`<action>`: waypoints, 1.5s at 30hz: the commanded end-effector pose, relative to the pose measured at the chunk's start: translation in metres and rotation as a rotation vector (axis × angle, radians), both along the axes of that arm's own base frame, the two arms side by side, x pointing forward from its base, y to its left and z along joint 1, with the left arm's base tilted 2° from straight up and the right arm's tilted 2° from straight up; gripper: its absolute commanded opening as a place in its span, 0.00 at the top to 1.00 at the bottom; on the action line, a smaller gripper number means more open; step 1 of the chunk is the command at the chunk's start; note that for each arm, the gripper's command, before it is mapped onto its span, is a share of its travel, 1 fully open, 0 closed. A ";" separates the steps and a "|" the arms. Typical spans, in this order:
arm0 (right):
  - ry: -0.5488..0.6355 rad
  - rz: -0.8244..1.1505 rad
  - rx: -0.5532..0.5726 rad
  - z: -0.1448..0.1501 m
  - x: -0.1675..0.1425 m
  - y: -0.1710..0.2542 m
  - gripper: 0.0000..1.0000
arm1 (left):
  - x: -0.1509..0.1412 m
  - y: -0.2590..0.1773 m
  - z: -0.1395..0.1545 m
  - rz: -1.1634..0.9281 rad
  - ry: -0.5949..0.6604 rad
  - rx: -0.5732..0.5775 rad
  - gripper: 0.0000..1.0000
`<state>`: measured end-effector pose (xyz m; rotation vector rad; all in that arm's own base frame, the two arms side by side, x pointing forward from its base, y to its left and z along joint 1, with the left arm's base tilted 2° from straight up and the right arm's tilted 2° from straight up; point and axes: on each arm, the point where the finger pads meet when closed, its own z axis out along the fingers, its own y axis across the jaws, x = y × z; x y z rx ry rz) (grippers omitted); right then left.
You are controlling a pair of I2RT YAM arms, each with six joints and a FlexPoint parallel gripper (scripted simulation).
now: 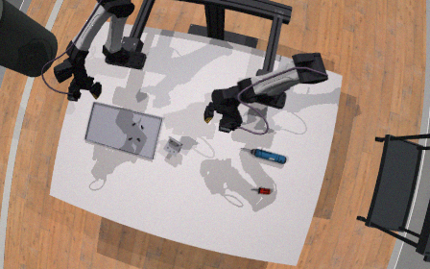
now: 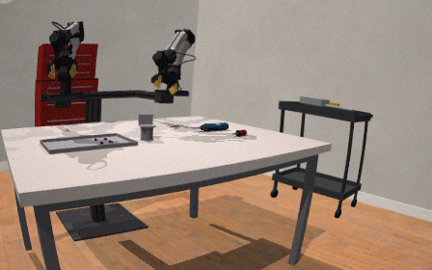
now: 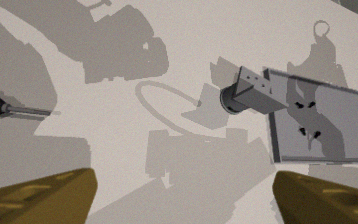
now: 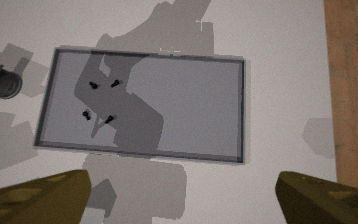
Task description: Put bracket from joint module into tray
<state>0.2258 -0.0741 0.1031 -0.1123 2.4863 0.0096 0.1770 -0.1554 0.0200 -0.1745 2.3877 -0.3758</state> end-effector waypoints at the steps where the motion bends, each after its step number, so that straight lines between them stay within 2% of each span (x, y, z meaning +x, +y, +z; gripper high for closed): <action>1: -0.022 0.001 -0.014 0.006 0.004 -0.002 0.00 | 0.000 -0.003 0.003 -0.014 -0.005 -0.002 0.00; 6: -0.014 -0.036 -0.015 0.002 0.004 -0.001 0.00 | -0.004 -0.006 -0.001 -0.119 0.037 0.073 0.00; 13: -0.006 -0.085 -0.016 -0.004 0.010 0.016 0.00 | -0.012 -0.005 -0.009 -0.400 0.153 0.237 0.00; 16: -0.005 -0.085 -0.016 -0.006 0.011 0.020 0.00 | -0.012 -0.004 -0.008 -0.435 0.168 0.251 0.00; 21: 0.002 -0.101 -0.014 -0.013 0.018 0.044 0.00 | -0.011 -0.003 -0.004 -0.650 0.234 0.296 0.00; 34: -0.014 -0.092 0.005 -0.016 0.040 0.105 0.00 | -0.004 -0.001 0.019 -1.010 0.234 0.241 0.00; 40: 0.006 -0.085 0.024 -0.029 0.050 0.154 0.00 | 0.003 0.000 0.045 -1.222 0.118 0.144 0.00; 45: 0.037 -0.072 0.029 -0.042 0.056 0.196 0.00 | 0.015 0.003 0.070 -1.328 -0.029 0.073 0.00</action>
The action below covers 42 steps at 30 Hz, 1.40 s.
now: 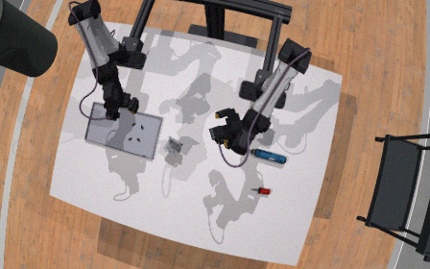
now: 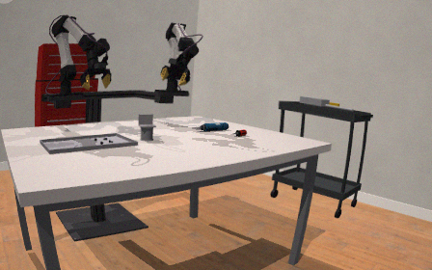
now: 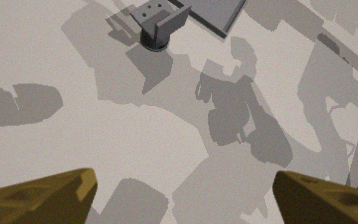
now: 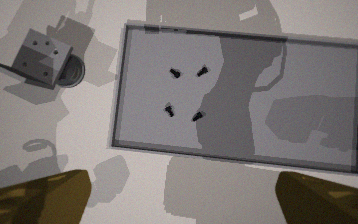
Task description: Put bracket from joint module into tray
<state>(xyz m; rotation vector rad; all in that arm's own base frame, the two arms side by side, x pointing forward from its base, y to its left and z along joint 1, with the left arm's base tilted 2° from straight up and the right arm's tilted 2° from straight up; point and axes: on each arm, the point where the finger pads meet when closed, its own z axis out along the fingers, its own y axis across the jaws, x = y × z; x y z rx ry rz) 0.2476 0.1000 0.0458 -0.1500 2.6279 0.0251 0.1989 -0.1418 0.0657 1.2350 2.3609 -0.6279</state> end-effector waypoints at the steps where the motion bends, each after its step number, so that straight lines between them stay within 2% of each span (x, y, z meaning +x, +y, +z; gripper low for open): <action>1: -0.098 -0.098 0.027 0.012 0.036 0.031 0.00 | -0.004 -0.010 0.029 -0.266 -0.026 -0.157 0.00; 3: -0.079 -0.094 0.025 0.006 0.038 0.052 0.00 | 0.002 -0.007 0.041 -0.301 -0.075 -0.213 0.00; 5: -0.079 -0.094 0.025 0.006 0.038 0.052 0.00 | 0.002 -0.007 0.041 -0.301 -0.075 -0.213 0.00; 10: -0.006 -0.076 -0.010 -0.020 0.042 0.106 0.00 | 0.020 0.004 0.070 -0.351 -0.220 -0.339 0.00; 16: 0.043 -0.052 -0.039 -0.040 0.048 0.158 0.00 | 0.042 0.018 0.086 -0.338 -0.346 -0.374 0.00; 20: 0.057 -0.041 -0.044 -0.049 0.054 0.190 0.00 | 0.050 0.023 0.092 -0.318 -0.374 -0.385 0.00; 26: 0.069 -0.025 -0.042 -0.055 0.057 0.209 0.00 | 0.052 0.026 0.094 -0.304 -0.370 -0.392 0.00; 32: 0.128 0.133 -0.118 -0.064 0.057 0.219 0.00 | 0.049 0.031 0.082 -0.275 -0.331 -0.396 0.00; 37: 0.228 0.401 -0.236 -0.075 0.056 0.221 0.56 | 0.046 0.034 0.068 -0.245 -0.288 -0.392 0.00; 39: 0.228 0.401 -0.236 -0.075 0.056 0.221 0.56 | 0.046 0.034 0.068 -0.245 -0.288 -0.392 0.00; 40: 0.245 0.448 -0.253 -0.077 0.055 0.221 0.67 | 0.048 0.034 0.070 -0.244 -0.294 -0.390 0.00; 42: 0.280 0.547 -0.284 -0.081 0.056 0.222 0.70 | 0.047 0.035 0.066 -0.229 -0.275 -0.392 0.00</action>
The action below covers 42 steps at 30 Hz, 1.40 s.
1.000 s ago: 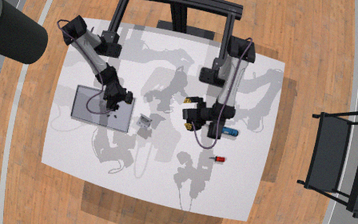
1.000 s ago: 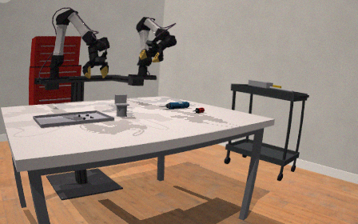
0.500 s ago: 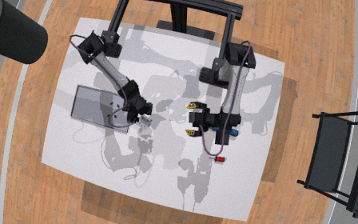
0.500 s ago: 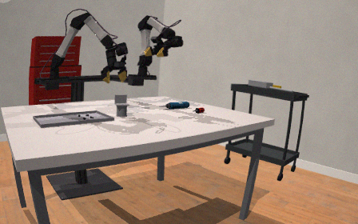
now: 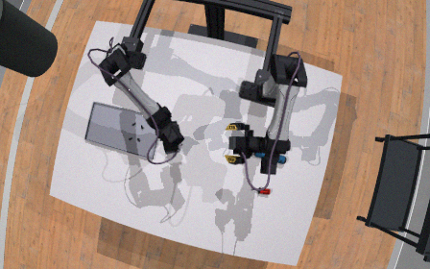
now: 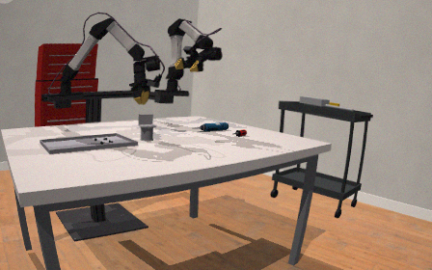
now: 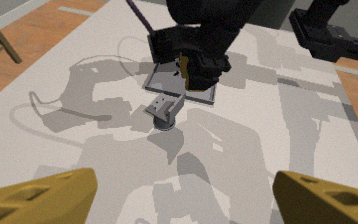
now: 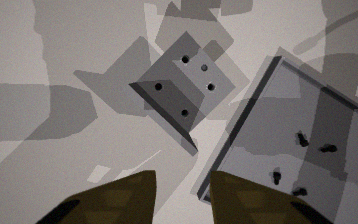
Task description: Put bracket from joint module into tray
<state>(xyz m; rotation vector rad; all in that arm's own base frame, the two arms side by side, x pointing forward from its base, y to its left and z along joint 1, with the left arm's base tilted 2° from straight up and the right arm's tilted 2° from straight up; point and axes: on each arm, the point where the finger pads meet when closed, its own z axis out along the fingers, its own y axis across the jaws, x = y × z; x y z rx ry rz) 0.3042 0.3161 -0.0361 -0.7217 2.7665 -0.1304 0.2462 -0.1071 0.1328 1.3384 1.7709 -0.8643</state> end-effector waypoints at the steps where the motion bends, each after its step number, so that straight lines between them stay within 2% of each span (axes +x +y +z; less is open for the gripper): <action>1: 0.103 0.235 -0.073 -0.001 0.000 0.007 0.70 | -0.001 0.001 -0.004 0.013 0.029 -0.011 0.00; 10: 0.257 0.627 -0.128 -0.019 0.006 0.012 0.70 | 0.000 0.005 -0.018 0.057 0.077 -0.020 0.00; 17: 0.295 0.744 -0.128 -0.025 0.010 0.014 0.70 | -0.001 0.007 -0.024 0.082 0.113 -0.042 0.00; 23: 0.286 0.743 -0.129 -0.030 0.017 0.016 0.70 | 0.001 0.008 -0.027 0.108 0.132 -0.058 0.00; 25: 0.302 0.745 -0.137 -0.041 0.013 0.013 0.70 | 0.003 0.008 -0.025 0.108 0.124 -0.060 0.00; 29: 0.292 0.747 -0.132 -0.065 0.014 0.015 0.75 | 0.003 0.008 -0.025 0.109 0.125 -0.061 0.00; 35: 0.289 0.750 -0.121 -0.076 0.022 0.023 0.79 | 0.003 0.008 -0.025 0.109 0.125 -0.061 0.00; 37: 0.281 0.753 -0.118 -0.071 0.024 0.024 0.79 | 0.003 0.008 -0.025 0.109 0.125 -0.061 0.00; 40: 0.251 0.754 -0.104 -0.056 0.023 0.023 0.88 | 0.003 0.008 -0.025 0.109 0.125 -0.061 0.00; 42: 0.249 0.752 -0.103 -0.055 0.023 0.023 0.93 | 0.003 0.008 -0.025 0.109 0.125 -0.061 0.00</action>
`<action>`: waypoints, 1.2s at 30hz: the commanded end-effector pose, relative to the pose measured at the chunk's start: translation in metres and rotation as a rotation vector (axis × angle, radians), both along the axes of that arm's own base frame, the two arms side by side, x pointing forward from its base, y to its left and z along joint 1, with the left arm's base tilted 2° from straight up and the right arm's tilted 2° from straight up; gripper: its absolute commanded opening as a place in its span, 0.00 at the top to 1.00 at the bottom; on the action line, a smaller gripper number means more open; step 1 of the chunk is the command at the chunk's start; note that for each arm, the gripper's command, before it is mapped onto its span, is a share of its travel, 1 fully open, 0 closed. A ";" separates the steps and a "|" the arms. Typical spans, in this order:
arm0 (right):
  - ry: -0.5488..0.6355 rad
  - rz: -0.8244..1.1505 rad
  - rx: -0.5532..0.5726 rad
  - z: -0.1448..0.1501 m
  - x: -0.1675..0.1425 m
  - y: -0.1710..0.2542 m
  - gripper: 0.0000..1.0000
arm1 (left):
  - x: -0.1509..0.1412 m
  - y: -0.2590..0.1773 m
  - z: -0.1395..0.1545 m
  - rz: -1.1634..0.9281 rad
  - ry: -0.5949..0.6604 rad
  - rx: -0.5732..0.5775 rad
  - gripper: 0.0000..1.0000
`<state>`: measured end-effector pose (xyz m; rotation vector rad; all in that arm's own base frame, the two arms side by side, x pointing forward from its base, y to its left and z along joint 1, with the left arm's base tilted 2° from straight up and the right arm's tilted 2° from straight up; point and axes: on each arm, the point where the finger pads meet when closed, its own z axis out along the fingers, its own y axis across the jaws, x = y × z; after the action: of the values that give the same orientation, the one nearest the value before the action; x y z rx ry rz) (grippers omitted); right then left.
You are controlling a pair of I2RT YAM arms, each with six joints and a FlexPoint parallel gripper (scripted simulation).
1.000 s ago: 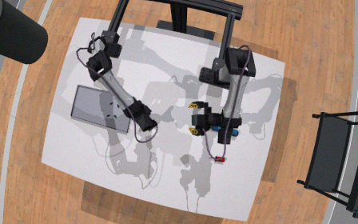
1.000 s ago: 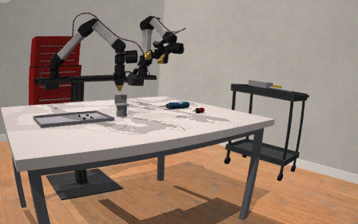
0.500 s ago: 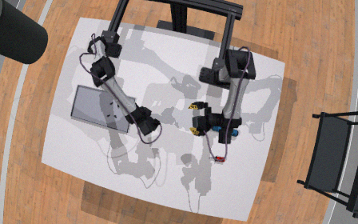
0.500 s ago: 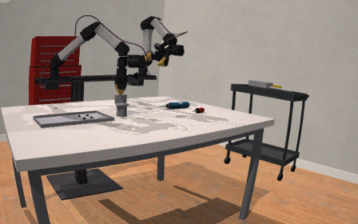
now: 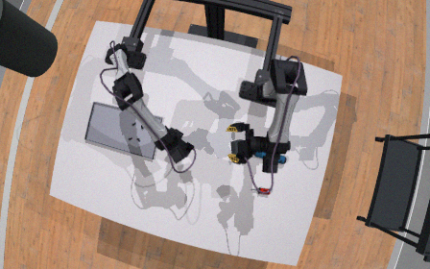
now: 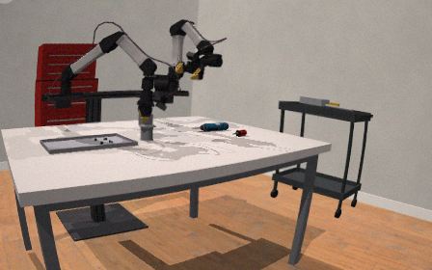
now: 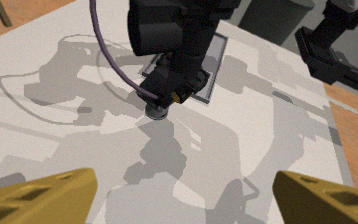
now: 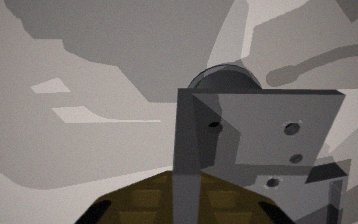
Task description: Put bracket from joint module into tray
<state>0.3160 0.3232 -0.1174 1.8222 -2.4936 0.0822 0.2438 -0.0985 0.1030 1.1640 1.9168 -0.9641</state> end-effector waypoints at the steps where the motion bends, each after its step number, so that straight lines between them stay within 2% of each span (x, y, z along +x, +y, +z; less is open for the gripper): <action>1: -0.046 0.012 0.079 0.026 0.011 0.017 0.96 | 0.005 -0.001 0.005 0.004 -0.034 -0.017 0.00; 2: -0.050 0.013 0.084 0.027 0.012 0.019 1.00 | 0.005 -0.001 0.005 0.004 -0.034 -0.017 0.00; 8: -0.052 0.012 0.085 0.028 0.012 0.019 1.00 | 0.005 -0.001 0.005 0.004 -0.034 -0.017 0.00; 23: -0.104 0.016 0.142 0.054 0.024 0.034 1.00 | 0.004 -0.001 0.005 -0.001 -0.032 -0.009 0.00; 33: -0.084 0.013 0.121 0.069 0.017 0.029 1.00 | 0.004 -0.001 0.005 -0.001 -0.032 -0.009 0.00; 36: -0.032 0.007 0.062 0.056 0.007 0.018 1.00 | 0.004 -0.001 0.005 -0.001 -0.032 -0.009 0.00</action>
<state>0.3211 0.3297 -0.0925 1.8519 -2.5190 0.0613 0.2440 -0.0984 0.1030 1.1631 1.9170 -0.9639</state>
